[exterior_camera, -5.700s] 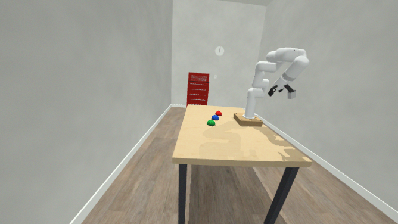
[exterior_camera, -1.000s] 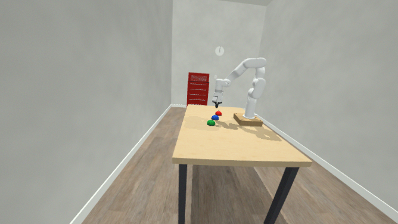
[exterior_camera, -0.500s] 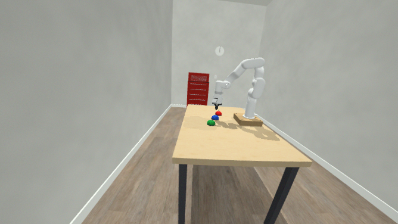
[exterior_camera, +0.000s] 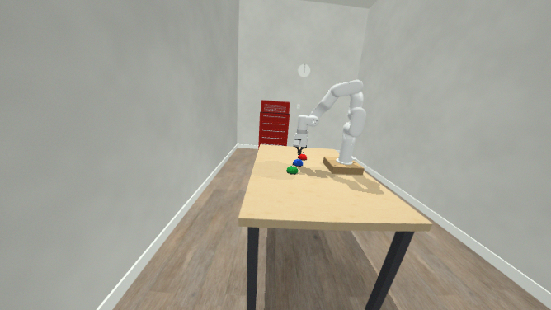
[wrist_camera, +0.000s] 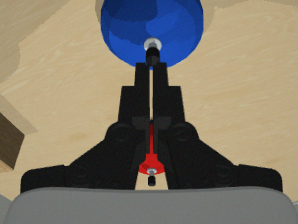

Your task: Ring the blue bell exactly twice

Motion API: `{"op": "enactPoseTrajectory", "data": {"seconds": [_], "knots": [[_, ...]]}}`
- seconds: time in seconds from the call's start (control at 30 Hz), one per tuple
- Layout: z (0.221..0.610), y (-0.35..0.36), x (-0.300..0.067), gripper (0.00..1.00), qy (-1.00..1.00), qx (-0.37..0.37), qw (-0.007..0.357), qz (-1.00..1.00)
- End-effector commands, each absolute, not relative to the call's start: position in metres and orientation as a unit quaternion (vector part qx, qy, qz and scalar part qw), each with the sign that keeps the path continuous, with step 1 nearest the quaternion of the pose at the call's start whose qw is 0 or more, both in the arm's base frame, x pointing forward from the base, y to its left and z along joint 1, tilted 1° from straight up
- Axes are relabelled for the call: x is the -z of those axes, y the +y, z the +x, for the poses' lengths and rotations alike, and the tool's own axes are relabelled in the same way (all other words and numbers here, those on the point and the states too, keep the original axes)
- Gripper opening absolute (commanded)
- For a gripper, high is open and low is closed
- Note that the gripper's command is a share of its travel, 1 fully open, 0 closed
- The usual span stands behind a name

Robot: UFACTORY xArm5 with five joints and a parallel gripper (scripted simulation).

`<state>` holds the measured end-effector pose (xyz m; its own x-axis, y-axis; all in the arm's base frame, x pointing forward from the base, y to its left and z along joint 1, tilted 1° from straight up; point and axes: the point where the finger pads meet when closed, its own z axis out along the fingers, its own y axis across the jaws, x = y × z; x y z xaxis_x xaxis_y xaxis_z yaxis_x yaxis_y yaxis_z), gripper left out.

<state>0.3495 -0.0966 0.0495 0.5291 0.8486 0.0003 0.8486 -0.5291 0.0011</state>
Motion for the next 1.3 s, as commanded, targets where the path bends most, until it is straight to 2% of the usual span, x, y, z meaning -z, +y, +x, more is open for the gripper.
{"op": "enactPoseTrajectory", "data": {"seconds": [0.0,1.27], "knots": [[0.351,-0.097,-0.047,0.0,0.485,-0.002,0.002,0.874],[0.352,-0.097,-0.033,0.0,0.485,-0.002,0.002,0.874]]}}
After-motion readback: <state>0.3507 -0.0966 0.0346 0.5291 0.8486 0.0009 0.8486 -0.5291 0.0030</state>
